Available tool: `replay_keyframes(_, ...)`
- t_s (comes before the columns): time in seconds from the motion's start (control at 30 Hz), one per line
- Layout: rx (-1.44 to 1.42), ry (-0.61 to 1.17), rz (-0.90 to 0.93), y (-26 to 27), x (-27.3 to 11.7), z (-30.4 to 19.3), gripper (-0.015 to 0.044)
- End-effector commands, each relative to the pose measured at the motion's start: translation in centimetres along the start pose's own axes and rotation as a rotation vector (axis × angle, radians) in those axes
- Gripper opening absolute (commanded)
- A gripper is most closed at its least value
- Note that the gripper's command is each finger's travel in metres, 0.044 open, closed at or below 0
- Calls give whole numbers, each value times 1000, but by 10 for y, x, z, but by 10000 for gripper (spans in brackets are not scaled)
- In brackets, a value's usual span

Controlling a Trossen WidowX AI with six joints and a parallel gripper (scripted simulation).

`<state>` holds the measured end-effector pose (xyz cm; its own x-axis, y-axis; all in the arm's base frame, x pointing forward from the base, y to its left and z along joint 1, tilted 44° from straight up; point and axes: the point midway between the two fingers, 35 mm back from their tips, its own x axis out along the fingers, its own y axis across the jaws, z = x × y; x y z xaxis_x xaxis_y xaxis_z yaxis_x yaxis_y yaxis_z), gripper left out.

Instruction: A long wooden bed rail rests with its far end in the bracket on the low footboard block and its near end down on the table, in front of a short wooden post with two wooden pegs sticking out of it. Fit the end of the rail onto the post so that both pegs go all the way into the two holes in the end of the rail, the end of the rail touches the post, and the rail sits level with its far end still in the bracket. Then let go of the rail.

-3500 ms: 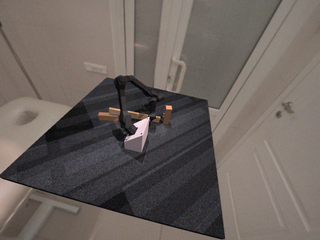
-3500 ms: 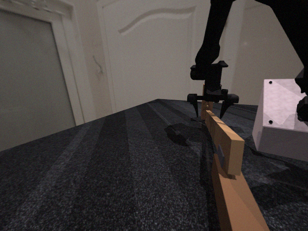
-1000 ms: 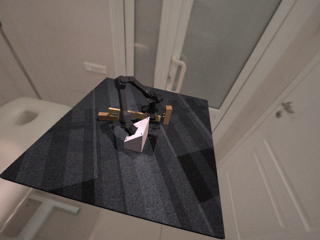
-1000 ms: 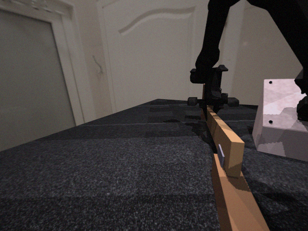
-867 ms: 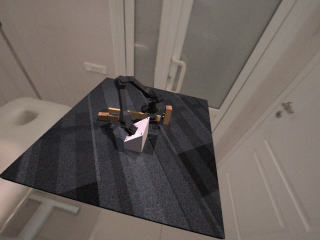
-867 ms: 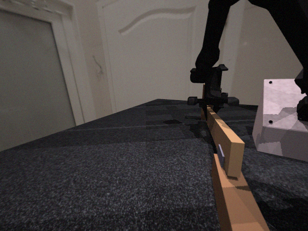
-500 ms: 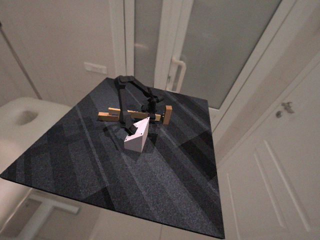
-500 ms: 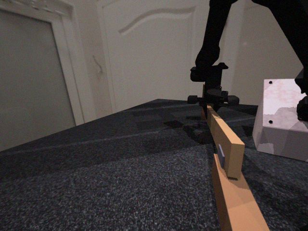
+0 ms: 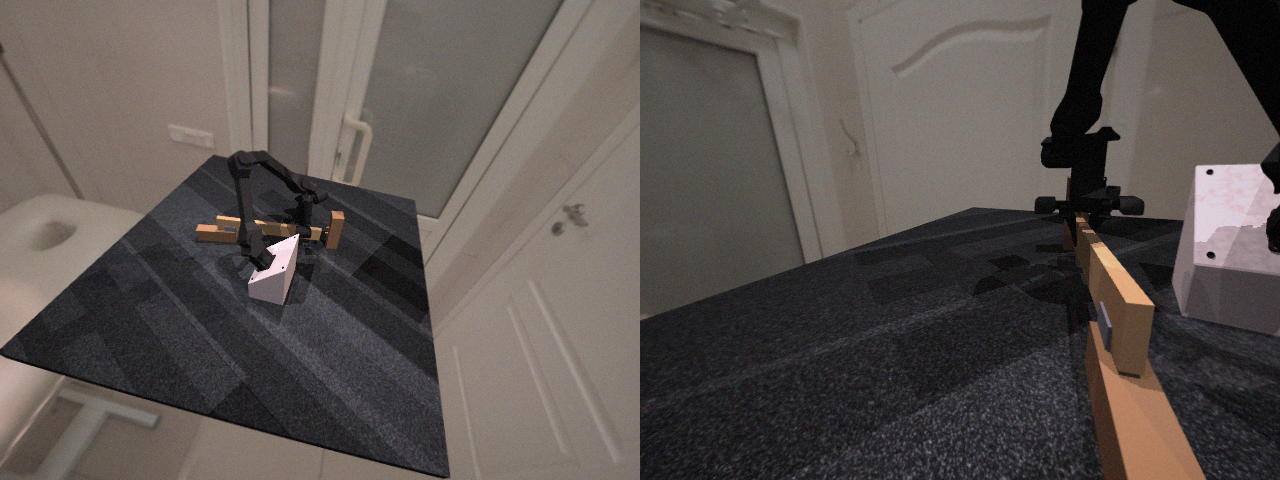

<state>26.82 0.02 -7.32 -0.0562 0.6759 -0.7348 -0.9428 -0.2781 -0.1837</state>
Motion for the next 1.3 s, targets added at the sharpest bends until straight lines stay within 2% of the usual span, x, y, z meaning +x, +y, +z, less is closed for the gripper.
replay_keyframes(0.0,0,-3,-5,0,-3,0,0)
replay_keyframes(1.27,0,-2,-5,0,-23,0,0)
